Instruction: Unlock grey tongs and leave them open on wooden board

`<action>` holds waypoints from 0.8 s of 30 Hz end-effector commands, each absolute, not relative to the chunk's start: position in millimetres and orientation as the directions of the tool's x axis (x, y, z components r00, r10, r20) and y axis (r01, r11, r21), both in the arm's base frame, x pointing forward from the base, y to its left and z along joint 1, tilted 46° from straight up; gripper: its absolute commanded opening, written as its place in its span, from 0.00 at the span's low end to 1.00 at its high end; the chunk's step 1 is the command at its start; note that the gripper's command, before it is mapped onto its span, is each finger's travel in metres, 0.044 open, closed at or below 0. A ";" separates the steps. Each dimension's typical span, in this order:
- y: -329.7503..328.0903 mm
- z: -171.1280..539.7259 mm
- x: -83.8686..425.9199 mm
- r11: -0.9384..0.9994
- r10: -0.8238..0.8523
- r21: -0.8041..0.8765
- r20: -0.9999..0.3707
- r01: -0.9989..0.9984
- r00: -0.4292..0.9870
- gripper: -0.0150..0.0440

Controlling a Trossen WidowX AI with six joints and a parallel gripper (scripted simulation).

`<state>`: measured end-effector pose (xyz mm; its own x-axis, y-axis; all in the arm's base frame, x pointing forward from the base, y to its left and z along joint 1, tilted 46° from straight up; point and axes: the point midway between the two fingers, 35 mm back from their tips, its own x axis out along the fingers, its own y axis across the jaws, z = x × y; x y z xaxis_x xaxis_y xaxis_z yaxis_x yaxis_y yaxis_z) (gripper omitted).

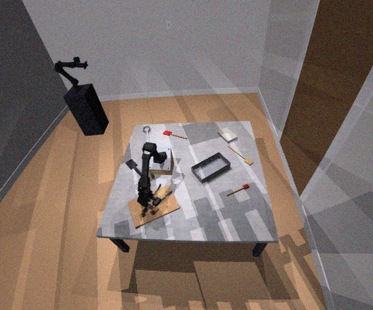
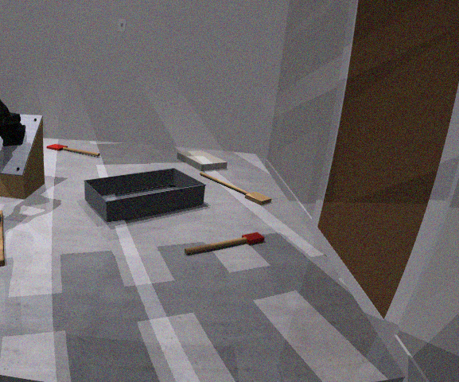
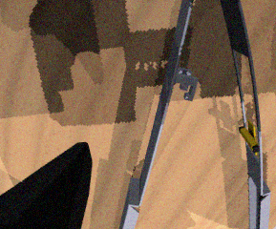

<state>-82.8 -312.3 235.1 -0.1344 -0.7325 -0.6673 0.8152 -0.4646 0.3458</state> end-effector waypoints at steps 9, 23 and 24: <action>-229.4 222.0 -68.5 -0.469 -0.726 0.341 -0.674 0.815 -0.136 1.00; -153.9 179.0 -44.3 -0.473 -0.722 0.340 -0.678 0.813 -0.137 1.00; -152.5 180.6 -44.4 -0.473 -0.722 0.339 -0.678 0.813 -0.137 1.00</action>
<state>-45.2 -156.1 181.6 -0.1401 -0.7255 -0.6739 0.8127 -0.4730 0.3403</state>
